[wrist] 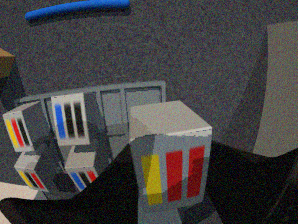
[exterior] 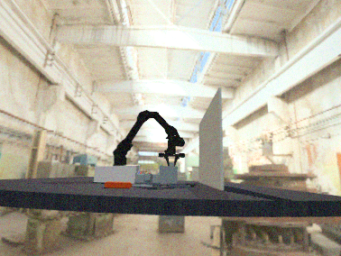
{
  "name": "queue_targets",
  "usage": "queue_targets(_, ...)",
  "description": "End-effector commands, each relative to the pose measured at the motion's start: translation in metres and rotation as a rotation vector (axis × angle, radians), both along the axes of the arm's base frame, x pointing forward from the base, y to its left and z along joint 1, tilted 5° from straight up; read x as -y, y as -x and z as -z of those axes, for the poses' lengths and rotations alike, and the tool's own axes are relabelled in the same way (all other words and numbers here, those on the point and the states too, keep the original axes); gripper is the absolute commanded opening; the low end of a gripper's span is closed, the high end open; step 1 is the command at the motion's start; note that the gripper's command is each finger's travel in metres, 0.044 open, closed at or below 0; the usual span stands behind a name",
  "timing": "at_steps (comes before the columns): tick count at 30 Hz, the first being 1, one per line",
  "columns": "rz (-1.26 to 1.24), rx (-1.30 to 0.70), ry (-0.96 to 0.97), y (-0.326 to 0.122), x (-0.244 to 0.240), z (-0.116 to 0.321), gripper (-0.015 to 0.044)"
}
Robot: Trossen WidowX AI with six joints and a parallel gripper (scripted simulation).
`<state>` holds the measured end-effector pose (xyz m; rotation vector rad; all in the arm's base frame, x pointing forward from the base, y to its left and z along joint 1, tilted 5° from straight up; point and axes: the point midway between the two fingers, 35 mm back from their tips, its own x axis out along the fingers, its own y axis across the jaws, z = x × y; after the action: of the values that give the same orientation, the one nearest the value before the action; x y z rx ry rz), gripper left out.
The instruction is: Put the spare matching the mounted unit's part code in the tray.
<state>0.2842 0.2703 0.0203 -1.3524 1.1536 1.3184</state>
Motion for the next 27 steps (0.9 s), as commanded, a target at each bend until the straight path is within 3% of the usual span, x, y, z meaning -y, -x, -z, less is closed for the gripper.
queue_targets(1,-0.001,-0.015,0.009,0.003,0.002,0.001,0.0)
queue_targets(17,-0.001,-0.014,0.008,0.0,-0.008,-0.069,0.0)
queue_targets(27,0.0,-0.011,0.008,-0.025,0.021,-0.074,0.0)
